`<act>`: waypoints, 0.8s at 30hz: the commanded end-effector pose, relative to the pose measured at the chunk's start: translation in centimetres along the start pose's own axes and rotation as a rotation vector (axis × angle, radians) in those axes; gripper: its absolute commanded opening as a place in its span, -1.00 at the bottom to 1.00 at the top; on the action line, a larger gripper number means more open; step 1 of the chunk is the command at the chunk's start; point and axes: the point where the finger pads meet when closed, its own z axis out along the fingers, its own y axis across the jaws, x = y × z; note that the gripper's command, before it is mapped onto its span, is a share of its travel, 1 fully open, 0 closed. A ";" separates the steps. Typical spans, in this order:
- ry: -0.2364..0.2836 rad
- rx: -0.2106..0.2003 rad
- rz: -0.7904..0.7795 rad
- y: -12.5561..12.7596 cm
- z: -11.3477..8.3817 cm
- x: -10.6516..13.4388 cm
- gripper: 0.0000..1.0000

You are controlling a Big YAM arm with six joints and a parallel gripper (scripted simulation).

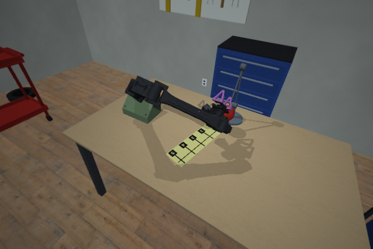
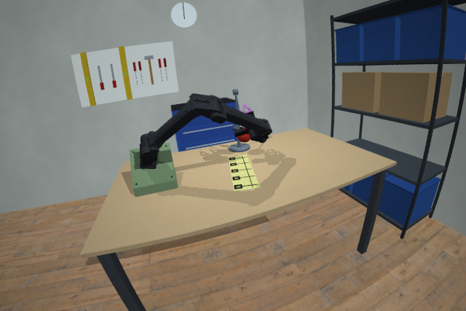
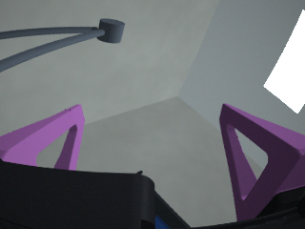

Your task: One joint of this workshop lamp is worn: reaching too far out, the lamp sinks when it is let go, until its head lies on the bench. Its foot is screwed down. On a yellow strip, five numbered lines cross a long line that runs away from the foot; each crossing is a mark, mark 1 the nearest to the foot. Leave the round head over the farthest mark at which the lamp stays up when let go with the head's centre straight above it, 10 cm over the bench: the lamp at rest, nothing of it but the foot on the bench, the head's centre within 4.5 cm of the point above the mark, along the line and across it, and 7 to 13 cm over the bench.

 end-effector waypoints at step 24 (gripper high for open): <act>-0.197 -0.148 -0.164 -0.1 0.7 0.1 1.00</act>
